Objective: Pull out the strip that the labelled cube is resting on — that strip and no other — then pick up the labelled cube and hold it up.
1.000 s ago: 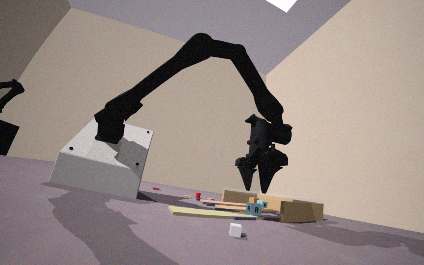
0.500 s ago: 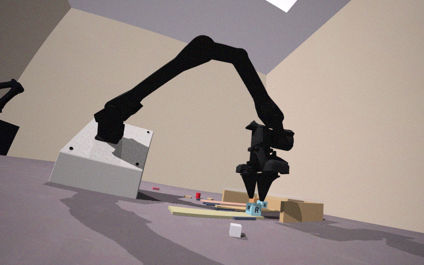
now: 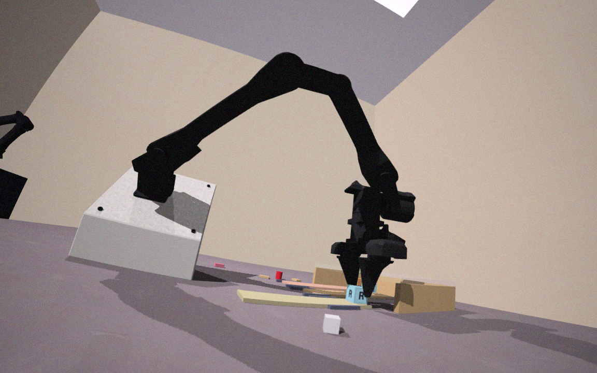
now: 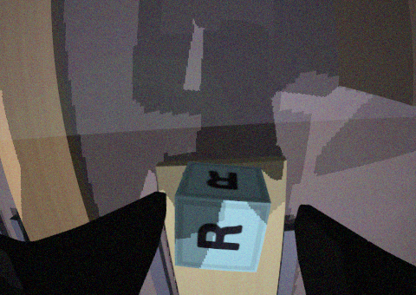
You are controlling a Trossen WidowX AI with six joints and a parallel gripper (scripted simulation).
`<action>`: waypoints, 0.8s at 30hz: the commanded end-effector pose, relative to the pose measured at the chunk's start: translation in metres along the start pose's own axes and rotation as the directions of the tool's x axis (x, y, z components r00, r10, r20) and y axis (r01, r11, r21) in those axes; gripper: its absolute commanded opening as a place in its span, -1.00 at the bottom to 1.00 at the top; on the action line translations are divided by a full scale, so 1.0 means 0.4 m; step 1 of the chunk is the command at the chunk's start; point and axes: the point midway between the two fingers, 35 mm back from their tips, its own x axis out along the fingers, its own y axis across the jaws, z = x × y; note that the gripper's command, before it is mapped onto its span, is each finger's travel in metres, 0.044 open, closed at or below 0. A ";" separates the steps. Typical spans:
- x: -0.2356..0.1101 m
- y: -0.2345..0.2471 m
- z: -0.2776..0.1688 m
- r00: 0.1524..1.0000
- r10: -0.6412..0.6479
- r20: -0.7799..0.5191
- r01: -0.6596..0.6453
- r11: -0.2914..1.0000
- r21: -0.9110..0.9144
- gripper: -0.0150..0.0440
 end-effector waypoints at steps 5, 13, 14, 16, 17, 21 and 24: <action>0.026 0.010 -0.006 1.000 0.005 -0.009 -0.005 1.000 -0.013 0.36; 0.026 0.010 -0.006 1.000 0.005 -0.009 -0.005 1.000 -0.013 0.36; 0.022 0.004 -0.006 1.000 -0.001 -0.007 0.001 1.000 -0.006 0.27; 0.022 0.004 -0.006 1.000 -0.001 -0.007 0.001 1.000 -0.006 0.09; 0.022 0.004 -0.006 1.000 -0.001 -0.007 0.001 1.000 -0.006 0.07; 0.022 0.004 -0.006 1.000 -0.001 -0.007 0.001 1.000 -0.006 -0.02; 0.022 0.004 -0.006 1.000 -0.001 -0.007 0.001 1.000 -0.006 -0.09</action>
